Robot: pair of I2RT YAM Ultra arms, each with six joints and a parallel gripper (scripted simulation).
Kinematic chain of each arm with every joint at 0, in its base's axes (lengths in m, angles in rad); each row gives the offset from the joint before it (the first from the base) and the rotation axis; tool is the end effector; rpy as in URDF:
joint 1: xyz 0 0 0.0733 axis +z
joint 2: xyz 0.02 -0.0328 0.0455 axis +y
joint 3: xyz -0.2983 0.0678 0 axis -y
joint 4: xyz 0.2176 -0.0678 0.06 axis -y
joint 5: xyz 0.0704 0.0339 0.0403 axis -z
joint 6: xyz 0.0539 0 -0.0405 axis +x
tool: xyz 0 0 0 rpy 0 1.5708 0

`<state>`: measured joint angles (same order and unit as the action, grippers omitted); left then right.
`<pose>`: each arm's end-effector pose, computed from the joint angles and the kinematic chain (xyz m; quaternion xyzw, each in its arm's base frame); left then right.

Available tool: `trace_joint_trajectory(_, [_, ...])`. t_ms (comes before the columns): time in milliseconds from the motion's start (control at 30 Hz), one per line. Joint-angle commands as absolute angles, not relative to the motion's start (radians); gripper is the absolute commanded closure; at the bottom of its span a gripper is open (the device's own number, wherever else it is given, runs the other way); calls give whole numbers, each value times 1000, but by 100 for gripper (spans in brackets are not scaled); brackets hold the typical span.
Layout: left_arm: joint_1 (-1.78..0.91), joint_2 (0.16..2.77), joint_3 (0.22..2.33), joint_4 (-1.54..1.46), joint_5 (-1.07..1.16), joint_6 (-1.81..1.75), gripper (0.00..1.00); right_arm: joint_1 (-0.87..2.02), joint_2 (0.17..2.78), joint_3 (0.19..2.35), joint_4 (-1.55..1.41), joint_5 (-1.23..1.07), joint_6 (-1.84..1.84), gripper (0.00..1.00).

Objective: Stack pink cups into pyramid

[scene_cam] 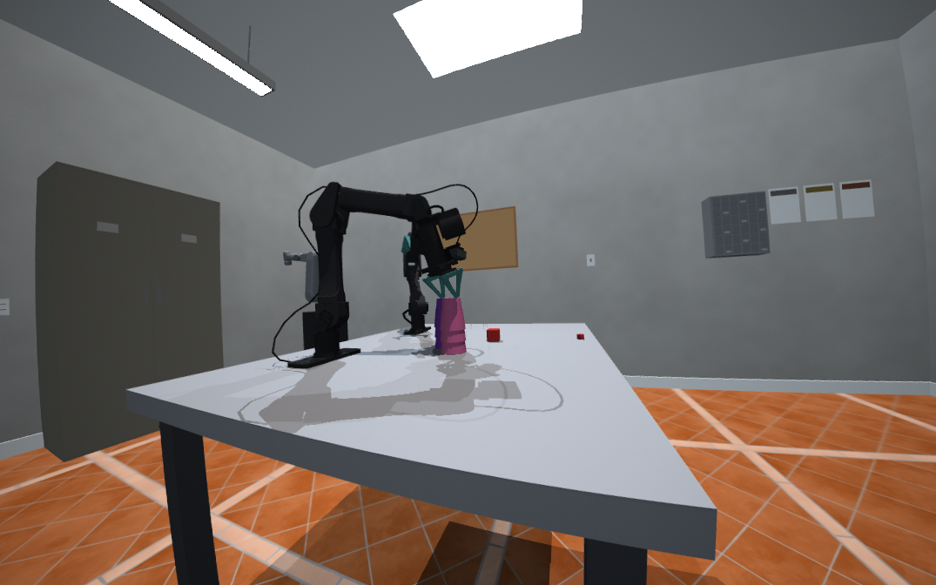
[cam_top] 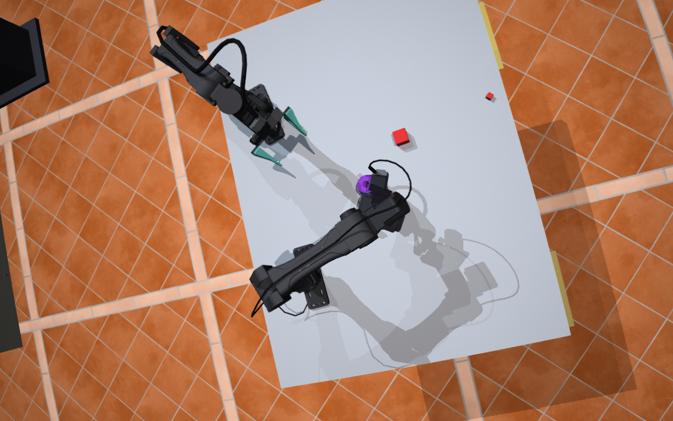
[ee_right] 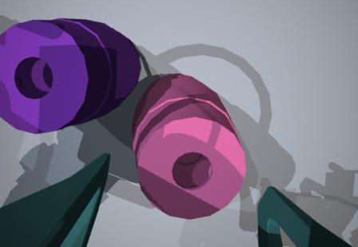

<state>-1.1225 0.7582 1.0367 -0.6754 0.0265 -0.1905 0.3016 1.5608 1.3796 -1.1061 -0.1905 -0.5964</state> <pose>0.0477 -0.0999 0.3932 0.3806 0.7405 -0.3467 0.4319 0.2603 0.0928 0.3184 -0.4399 0.8820 0.0725 0.1529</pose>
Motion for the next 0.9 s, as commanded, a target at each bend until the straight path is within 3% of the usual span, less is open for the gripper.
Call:
trace_joint_trajectory(0, [-1125, 743, 1038, -669, 24, -196, 0, 313, 1571, 1359, -1069, -201, -585, 22])
trace_joint_trajectory(633, [-1125, 743, 1038, -669, 24, -196, 0, 325, 1593, 1304, -986, -197, -572, 22])
trace_joint_trajectory(767, [-1125, 743, 1038, -669, 24, -196, 0, 325, 1584, 1308, -986, -197, -573, 30])
trace_joint_trajectory(867, [-1125, 743, 1038, -669, 24, -196, 0, 325, 1584, 1308, -986, -197, -573, 30])
